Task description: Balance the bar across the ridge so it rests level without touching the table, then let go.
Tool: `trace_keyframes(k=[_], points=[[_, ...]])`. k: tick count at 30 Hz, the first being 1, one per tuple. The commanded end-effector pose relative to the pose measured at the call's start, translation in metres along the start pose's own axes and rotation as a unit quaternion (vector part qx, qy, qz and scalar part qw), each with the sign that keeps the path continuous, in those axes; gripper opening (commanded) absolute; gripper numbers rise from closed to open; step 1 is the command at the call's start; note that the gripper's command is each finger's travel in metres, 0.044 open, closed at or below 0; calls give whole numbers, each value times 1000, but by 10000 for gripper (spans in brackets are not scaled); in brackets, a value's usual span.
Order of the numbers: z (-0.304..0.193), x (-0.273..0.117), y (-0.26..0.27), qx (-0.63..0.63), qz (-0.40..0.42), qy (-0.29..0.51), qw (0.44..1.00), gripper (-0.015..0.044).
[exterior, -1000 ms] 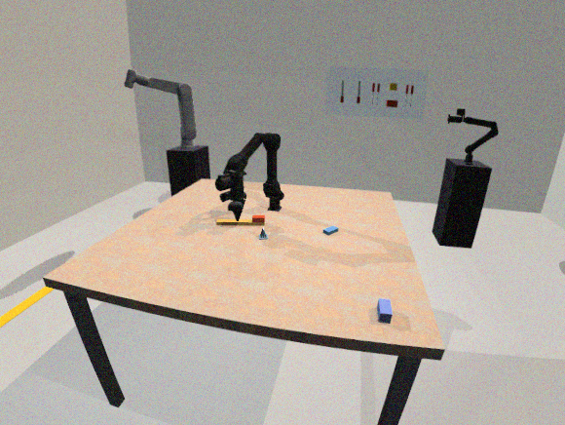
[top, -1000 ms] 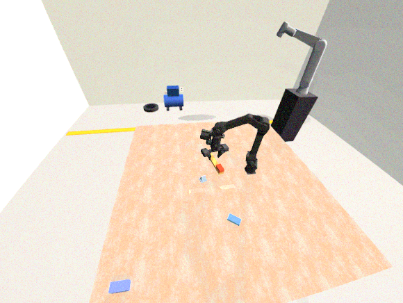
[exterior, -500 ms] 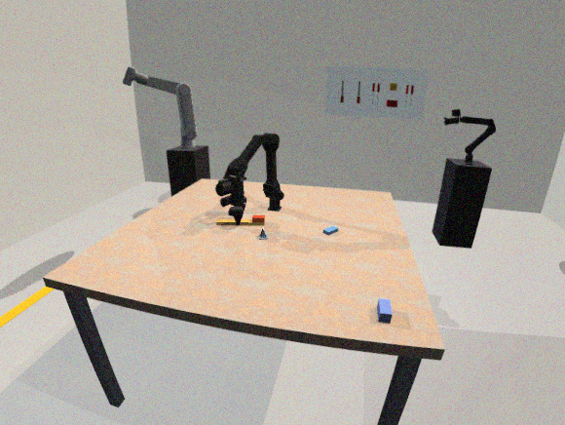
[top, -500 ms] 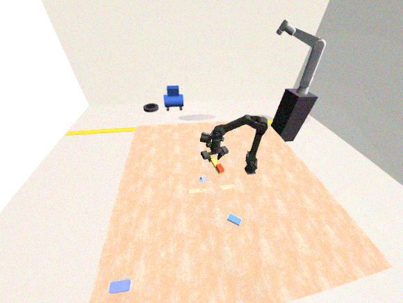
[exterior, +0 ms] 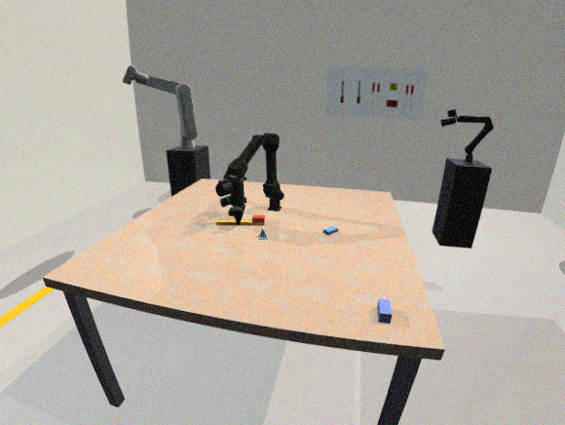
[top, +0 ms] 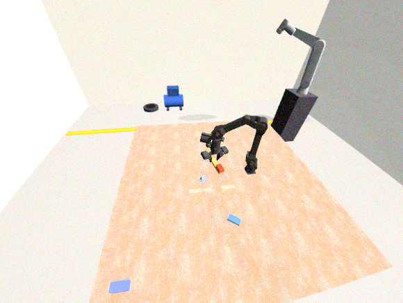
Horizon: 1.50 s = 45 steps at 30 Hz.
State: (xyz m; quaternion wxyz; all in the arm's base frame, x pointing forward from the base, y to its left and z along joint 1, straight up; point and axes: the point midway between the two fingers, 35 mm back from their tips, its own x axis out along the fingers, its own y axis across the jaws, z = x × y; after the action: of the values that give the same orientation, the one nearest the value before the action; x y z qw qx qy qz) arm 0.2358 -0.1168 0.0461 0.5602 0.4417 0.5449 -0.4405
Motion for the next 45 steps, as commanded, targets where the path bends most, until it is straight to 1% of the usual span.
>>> trace_keyframes(k=[1, 8, 12, 13, 45], points=[[0, 0, 0, 0, 0, 0, 1000, 157], [0, 0, 0, 0, 0, 0, 1000, 111], [1, -6, 1, 0, 0, 0, 1000, 6], [1, -8, 1, 0, 0, 0, 1000, 0], [0, -89, 0, 3, 2, 1, 1000, 0]])
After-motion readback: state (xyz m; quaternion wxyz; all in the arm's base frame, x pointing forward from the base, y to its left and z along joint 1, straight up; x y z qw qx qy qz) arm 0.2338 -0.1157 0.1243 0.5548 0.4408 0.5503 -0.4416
